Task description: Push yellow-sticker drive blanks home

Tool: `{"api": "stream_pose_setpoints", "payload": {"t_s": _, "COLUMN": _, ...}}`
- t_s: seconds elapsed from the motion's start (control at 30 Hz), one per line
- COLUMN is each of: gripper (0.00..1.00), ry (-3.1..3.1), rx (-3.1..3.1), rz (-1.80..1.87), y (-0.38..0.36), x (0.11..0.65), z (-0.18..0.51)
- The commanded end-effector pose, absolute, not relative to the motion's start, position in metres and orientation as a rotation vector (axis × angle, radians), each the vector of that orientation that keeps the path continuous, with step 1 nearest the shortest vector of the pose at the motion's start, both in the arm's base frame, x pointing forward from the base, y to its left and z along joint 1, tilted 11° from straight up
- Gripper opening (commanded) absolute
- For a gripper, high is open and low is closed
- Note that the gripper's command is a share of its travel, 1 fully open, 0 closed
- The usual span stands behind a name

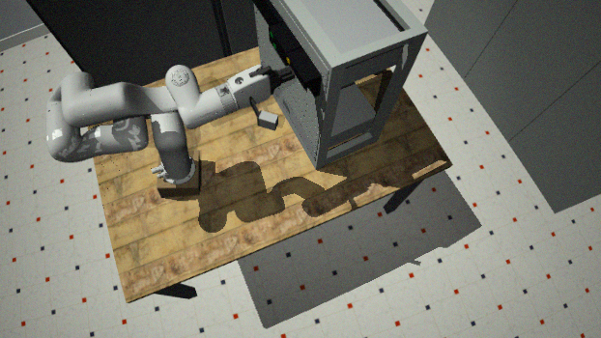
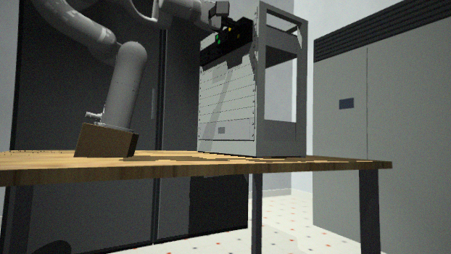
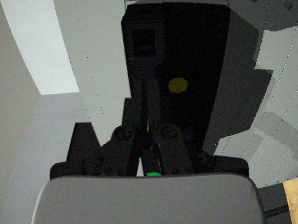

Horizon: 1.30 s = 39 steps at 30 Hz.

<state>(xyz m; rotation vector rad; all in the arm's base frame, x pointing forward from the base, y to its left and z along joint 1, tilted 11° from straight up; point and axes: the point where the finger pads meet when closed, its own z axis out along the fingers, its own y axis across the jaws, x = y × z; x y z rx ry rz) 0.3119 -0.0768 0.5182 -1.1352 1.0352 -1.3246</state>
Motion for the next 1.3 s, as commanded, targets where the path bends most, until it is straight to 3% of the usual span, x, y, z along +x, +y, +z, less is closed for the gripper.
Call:
{"api": "stream_pose_setpoints", "payload": {"t_s": 0.0, "gripper": 0.00, "ry": 1.033, "rx": -1.134, "rz": -1.326, "y": -0.077, "x": 0.313, "z": 0.520}}
{"api": "stream_pose_setpoints", "payload": {"t_s": 1.27, "gripper": 0.00, "ry": 1.033, "rx": -1.134, "rz": -1.326, "y": -0.076, "x": 0.332, "z": 0.524}}
